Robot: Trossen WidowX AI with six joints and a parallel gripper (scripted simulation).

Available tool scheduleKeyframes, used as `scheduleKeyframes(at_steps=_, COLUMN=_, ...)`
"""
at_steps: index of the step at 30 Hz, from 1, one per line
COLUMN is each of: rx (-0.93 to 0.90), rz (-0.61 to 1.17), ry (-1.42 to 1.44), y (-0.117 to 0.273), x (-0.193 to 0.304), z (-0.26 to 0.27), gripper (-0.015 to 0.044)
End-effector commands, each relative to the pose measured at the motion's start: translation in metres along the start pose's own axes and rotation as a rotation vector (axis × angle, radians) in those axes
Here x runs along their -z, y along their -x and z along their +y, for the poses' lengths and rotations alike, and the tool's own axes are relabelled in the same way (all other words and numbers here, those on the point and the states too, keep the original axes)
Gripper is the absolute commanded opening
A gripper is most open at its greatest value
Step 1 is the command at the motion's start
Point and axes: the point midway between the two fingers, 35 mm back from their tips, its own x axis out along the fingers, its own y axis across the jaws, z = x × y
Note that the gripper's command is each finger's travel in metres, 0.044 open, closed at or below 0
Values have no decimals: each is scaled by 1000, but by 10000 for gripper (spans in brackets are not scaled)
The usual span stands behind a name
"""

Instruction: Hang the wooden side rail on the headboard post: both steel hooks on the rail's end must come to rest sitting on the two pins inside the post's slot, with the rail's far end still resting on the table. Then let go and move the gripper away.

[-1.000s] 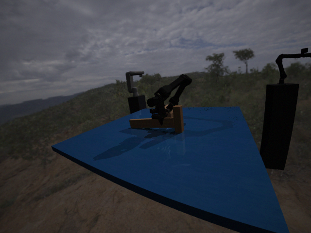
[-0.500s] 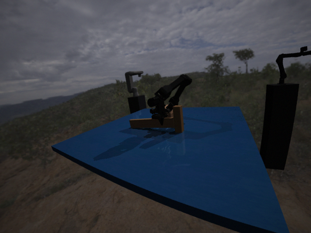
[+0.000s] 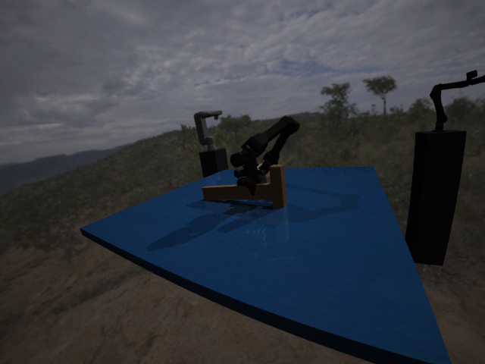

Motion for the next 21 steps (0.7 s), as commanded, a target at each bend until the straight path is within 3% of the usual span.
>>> scheduleKeyframes(at_steps=1, rx=-8, rz=2, ry=-3, y=3, x=2, z=2, gripper=0)
scheduleKeyframes(at_steps=21, rx=-8, rz=2, ry=-3, y=3, x=4, z=2, gripper=0)
